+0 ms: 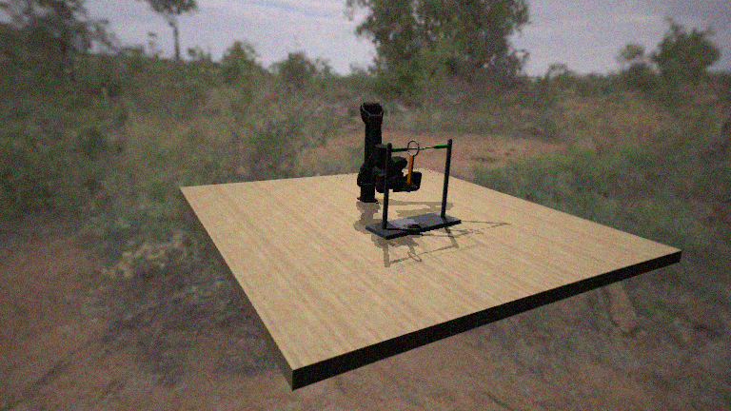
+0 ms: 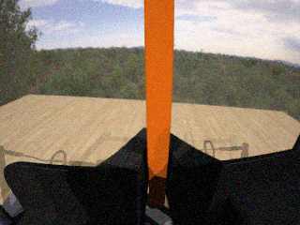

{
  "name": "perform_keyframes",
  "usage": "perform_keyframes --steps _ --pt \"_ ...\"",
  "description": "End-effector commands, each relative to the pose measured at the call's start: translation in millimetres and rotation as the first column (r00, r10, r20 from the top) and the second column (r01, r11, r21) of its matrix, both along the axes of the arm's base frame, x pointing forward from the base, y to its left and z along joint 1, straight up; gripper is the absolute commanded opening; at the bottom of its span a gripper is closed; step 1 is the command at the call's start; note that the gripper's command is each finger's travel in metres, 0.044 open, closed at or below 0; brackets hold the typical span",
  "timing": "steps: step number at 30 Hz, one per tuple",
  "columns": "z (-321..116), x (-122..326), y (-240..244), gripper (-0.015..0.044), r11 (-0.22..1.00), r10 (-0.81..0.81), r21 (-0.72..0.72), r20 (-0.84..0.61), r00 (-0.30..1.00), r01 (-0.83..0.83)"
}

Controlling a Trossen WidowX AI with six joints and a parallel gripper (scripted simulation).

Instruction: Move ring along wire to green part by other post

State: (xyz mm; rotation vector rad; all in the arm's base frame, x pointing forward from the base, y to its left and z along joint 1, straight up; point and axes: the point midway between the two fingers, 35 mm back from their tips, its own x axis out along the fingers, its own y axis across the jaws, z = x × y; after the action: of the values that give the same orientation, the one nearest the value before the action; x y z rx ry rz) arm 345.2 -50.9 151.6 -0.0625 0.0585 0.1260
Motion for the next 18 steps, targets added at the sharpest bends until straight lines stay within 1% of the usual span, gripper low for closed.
perform_keyframes --steps 1,18 --pt "-2.2 -1.4 1.5 -0.015 1.0 0.002 -0.015 -0.004 1.0 -0.002" --pt "-4.1 -3.2 13.9 -0.015 0.999 0.019 -0.049 0.0 1.0 -0.019"
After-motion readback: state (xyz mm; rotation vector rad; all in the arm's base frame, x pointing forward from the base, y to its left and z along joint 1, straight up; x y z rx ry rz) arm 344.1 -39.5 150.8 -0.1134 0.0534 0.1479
